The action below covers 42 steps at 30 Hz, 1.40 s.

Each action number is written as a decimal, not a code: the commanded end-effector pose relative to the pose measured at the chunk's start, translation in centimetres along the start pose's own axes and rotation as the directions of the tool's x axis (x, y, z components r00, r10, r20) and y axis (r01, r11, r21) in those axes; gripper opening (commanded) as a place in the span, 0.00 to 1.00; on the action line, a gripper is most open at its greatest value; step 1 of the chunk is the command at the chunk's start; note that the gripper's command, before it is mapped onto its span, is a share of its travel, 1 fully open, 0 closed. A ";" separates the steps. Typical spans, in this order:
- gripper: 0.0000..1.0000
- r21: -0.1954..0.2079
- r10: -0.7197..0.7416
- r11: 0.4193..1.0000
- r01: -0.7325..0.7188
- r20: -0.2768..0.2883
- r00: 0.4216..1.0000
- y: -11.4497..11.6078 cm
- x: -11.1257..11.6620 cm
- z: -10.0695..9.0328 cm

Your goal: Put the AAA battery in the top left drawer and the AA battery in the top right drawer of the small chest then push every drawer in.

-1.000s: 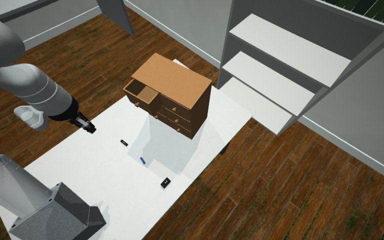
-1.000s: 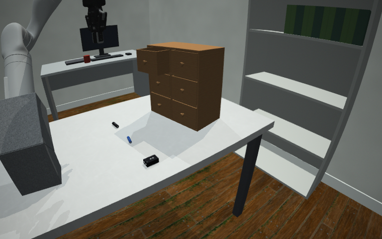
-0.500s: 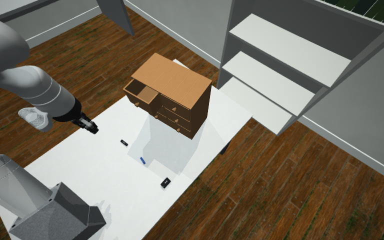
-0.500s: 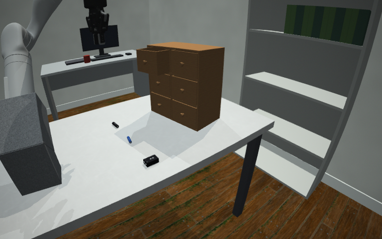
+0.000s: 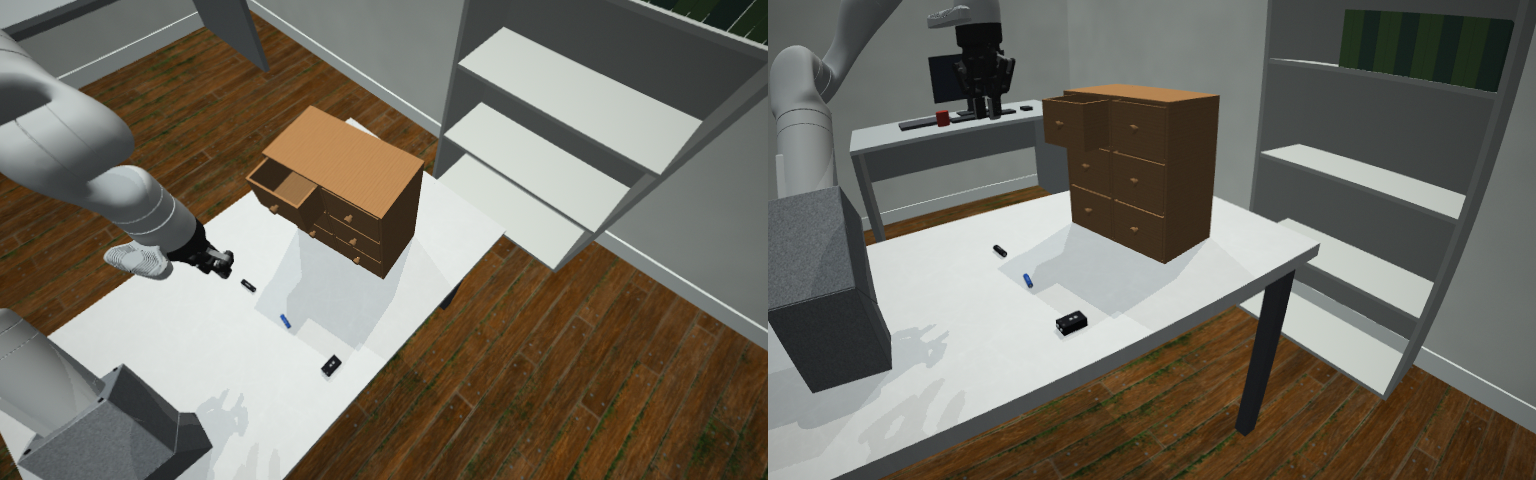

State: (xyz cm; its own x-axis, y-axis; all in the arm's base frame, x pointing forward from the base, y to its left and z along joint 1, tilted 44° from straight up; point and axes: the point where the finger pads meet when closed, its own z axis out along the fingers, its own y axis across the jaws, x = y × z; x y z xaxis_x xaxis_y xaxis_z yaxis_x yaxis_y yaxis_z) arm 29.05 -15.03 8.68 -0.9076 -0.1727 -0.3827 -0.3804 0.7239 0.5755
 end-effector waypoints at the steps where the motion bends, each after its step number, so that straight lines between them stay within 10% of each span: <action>1: 0.33 -0.010 -0.040 0.999 0.040 -0.004 0.999 -0.7 0.3 1.7; 27: 0.33 -0.005 -0.690 0.724 0.690 0.010 0.724 -4.5 -0.2 20.6; 42: 0.33 -0.004 -0.801 0.599 0.801 0.013 0.599 -4.0 -0.1 25.0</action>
State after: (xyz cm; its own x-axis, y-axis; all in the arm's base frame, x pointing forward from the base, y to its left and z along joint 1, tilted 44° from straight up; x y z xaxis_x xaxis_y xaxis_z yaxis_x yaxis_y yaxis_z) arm 35.37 -1.59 -11.23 -0.2380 -0.6758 -0.6976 -0.9539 0.2977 0.0370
